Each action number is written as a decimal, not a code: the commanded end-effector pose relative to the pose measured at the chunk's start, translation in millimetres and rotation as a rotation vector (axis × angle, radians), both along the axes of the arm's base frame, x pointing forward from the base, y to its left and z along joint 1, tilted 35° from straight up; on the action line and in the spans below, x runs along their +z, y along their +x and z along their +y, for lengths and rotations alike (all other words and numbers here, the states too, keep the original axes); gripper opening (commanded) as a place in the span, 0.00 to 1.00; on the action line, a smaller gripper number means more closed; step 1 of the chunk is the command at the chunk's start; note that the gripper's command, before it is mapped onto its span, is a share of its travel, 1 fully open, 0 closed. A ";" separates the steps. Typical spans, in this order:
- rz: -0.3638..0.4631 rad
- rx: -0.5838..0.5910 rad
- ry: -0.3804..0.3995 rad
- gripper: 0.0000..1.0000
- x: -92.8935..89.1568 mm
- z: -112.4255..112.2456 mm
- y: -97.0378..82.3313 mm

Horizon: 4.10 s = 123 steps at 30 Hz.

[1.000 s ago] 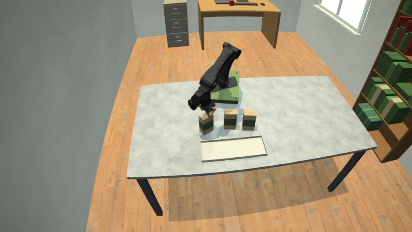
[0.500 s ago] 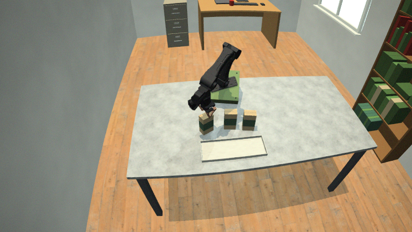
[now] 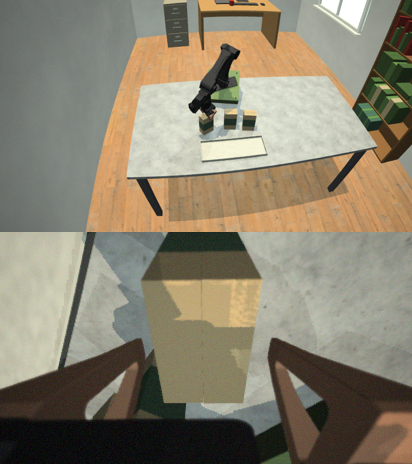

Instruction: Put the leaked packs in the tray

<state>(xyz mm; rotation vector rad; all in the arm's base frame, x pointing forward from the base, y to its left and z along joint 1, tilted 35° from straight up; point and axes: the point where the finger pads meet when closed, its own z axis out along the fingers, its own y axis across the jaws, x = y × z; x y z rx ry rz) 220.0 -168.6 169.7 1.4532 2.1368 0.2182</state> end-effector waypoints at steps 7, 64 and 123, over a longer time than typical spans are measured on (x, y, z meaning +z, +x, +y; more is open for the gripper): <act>-0.006 -0.012 -0.018 0.77 -14.4 -8.3 11.6; -0.022 -0.015 -0.038 0.24 -11.3 -11.2 13.9; -0.022 -0.015 -0.038 0.77 -11.3 -11.2 13.9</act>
